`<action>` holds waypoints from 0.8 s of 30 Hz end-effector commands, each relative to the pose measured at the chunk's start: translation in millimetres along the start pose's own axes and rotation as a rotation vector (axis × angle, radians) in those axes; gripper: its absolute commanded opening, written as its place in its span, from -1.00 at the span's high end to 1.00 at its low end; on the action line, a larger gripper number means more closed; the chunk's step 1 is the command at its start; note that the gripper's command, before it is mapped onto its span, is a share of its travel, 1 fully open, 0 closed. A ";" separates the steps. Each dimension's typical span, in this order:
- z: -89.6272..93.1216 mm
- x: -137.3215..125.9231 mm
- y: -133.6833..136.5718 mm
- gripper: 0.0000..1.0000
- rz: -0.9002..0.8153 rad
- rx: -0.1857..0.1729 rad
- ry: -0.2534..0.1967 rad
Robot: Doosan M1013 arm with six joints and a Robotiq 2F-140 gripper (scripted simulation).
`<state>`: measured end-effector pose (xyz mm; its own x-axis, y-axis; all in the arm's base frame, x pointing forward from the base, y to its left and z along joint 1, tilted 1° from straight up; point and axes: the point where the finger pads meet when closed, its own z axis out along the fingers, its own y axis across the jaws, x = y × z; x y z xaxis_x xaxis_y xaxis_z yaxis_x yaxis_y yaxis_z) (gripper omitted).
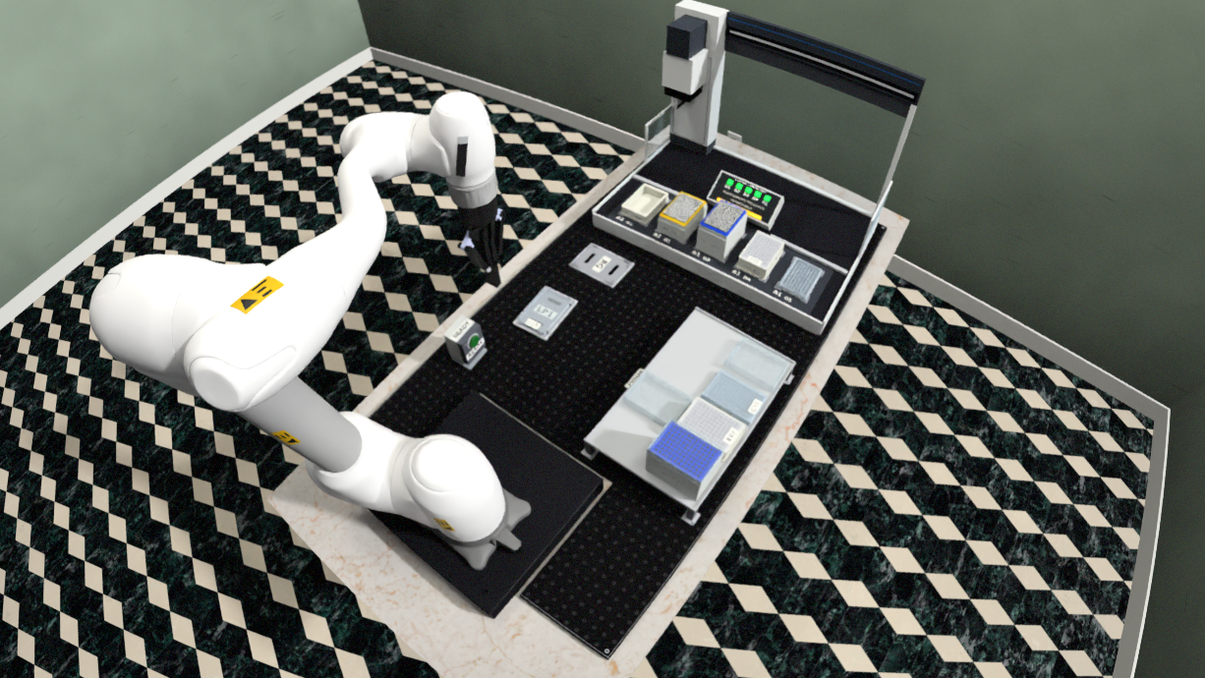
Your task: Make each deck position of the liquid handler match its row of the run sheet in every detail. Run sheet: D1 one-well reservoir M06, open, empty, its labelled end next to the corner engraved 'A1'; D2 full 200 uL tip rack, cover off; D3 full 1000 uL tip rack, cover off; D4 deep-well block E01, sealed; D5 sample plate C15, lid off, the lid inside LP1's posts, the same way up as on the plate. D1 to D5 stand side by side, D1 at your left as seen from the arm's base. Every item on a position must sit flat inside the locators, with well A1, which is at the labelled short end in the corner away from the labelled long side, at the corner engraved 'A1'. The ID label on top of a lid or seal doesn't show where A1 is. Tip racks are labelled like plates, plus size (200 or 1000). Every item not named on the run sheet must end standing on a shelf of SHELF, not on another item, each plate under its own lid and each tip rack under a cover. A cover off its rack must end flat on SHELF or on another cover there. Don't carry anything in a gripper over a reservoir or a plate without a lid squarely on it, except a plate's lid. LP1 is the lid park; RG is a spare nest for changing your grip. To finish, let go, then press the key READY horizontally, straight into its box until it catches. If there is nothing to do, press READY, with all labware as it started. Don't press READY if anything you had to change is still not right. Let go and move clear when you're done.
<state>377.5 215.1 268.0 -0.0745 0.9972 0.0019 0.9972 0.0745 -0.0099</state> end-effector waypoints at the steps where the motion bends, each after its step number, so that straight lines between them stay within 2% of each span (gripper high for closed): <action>1: -0.7 1.8 -16.5 0.80 0.000 -0.001 0.001; 7: -0.7 4.3 -46.4 0.80 0.000 -0.001 0.001; 10: -0.7 4.4 -47.2 0.80 0.000 -0.001 0.001; 24: 22.5 4.4 -47.2 0.80 0.000 -0.001 0.001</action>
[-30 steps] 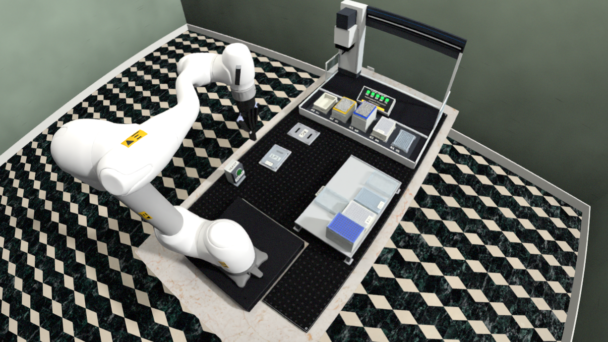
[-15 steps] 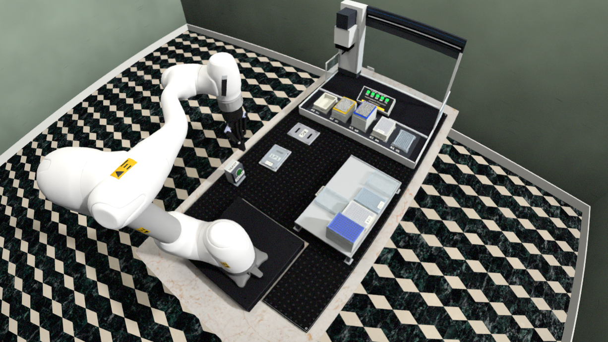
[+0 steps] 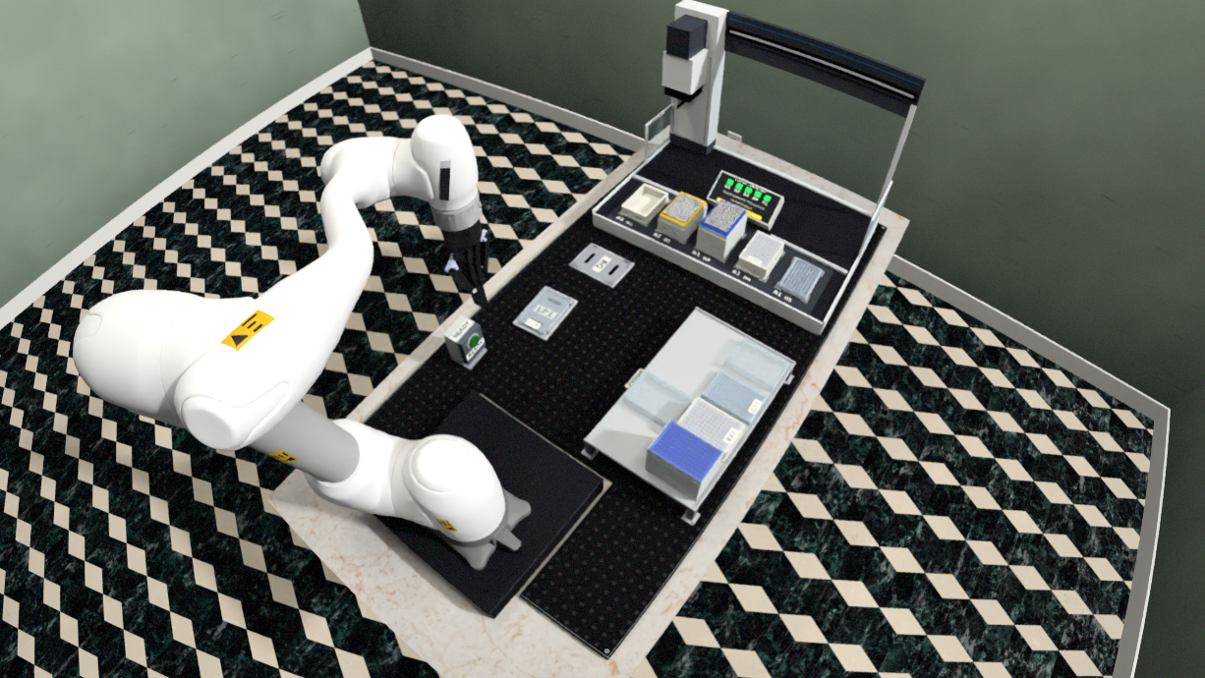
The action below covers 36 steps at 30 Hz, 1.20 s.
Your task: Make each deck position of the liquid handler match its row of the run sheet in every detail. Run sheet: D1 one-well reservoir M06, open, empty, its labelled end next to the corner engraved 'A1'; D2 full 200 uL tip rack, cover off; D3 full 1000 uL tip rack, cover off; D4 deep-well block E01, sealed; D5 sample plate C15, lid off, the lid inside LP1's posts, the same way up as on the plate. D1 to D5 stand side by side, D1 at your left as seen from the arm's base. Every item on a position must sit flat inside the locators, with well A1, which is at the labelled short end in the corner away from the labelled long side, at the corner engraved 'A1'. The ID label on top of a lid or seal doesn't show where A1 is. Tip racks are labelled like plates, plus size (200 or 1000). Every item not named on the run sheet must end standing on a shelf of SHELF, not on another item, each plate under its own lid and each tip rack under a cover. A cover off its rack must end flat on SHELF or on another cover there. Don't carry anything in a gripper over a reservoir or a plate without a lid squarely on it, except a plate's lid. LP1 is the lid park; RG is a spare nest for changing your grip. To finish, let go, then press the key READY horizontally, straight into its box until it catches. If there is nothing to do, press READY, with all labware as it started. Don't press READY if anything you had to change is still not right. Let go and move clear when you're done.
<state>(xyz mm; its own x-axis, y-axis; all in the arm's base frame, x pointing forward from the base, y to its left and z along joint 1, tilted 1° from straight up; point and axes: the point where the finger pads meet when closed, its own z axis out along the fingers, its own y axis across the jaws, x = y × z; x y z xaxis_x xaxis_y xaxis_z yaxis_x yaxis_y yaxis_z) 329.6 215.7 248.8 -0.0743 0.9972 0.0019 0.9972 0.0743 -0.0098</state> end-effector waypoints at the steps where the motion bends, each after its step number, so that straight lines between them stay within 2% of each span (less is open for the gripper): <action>1: 4.5 0.2 0.3 0.80 0.000 -0.001 0.001; 36: 54.6 0.2 0.4 0.80 0.000 -0.001 0.001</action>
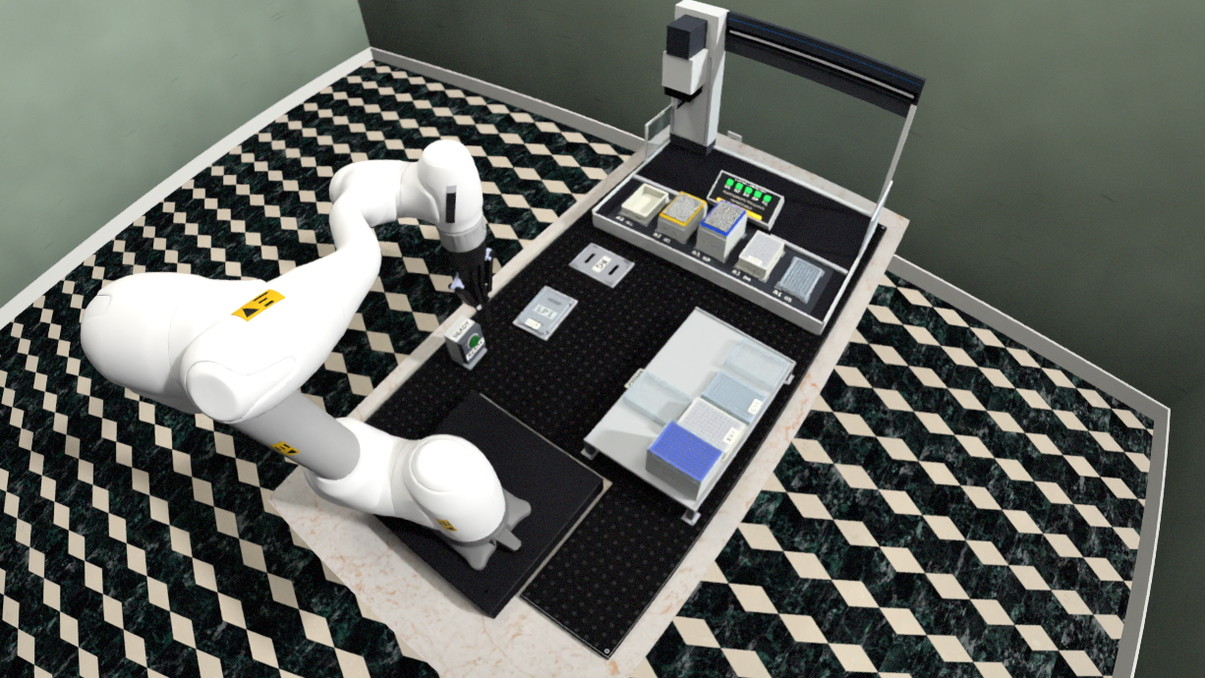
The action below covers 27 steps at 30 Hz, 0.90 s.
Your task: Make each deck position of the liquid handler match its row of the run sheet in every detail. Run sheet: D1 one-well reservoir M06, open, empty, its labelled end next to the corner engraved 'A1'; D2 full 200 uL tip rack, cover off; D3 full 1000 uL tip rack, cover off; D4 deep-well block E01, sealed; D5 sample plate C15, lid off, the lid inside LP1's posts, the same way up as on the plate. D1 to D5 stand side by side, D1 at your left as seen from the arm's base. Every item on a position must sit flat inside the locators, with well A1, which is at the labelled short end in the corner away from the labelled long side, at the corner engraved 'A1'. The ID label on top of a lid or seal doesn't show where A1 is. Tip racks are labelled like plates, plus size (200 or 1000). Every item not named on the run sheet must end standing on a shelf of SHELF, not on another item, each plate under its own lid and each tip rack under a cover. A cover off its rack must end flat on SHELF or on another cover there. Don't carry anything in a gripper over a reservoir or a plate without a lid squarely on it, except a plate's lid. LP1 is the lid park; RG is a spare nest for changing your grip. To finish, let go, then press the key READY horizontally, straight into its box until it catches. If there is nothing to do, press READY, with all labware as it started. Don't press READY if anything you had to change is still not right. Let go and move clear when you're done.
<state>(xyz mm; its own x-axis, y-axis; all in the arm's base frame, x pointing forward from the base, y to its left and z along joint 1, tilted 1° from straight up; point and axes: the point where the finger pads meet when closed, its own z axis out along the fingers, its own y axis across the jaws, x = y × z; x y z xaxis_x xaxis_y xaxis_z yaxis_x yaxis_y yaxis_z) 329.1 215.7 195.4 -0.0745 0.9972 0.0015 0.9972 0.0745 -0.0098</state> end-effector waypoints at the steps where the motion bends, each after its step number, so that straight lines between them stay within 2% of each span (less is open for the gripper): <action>1: 1.3 0.3 0.3 0.80 0.000 -0.001 0.001; 27: 41.3 0.4 0.4 0.80 0.000 -0.001 0.001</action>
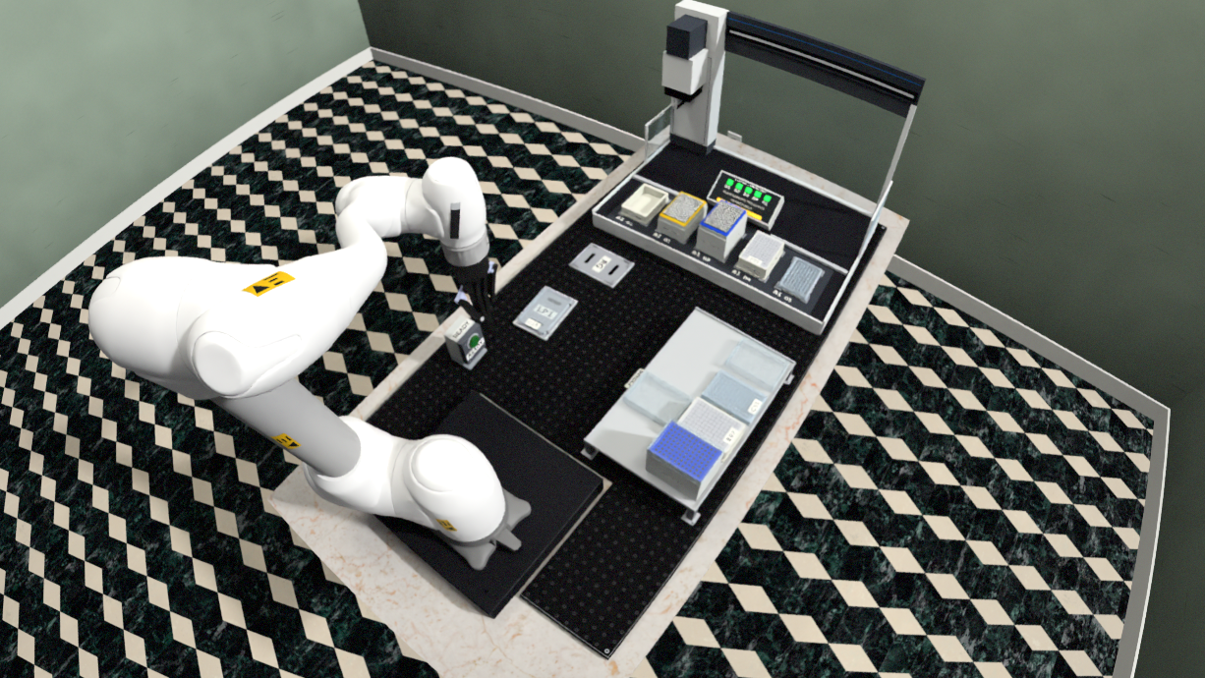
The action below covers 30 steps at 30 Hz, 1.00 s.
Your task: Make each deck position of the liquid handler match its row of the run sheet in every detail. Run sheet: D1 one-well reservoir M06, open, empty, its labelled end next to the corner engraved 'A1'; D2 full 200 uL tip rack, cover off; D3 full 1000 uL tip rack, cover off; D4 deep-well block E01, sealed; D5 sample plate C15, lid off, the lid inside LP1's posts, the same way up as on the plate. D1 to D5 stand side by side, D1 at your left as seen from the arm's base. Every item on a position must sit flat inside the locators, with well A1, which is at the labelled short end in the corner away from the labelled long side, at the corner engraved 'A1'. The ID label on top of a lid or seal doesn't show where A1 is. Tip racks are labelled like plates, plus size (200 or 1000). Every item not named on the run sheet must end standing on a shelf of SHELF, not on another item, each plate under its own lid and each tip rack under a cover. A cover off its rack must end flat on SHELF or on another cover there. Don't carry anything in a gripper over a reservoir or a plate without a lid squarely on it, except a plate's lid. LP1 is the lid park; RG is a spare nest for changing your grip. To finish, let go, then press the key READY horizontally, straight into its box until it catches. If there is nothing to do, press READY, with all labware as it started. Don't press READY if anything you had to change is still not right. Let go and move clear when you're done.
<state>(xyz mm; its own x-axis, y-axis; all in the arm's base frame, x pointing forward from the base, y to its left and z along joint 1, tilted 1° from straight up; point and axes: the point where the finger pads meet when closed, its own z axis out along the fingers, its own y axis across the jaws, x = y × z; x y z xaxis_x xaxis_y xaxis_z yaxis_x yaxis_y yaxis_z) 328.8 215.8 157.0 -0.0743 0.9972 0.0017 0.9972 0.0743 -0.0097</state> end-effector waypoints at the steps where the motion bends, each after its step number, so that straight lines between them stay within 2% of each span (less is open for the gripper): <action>1: 4.6 0.3 0.4 0.80 0.000 -0.001 0.001; 30: 46.3 0.3 0.4 0.80 0.000 -0.001 0.001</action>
<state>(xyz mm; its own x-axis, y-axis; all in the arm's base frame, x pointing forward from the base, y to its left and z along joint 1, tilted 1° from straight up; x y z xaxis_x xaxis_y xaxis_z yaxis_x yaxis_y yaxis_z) 328.3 215.8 113.7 -0.0744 0.9972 0.0017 0.9972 0.0744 -0.0097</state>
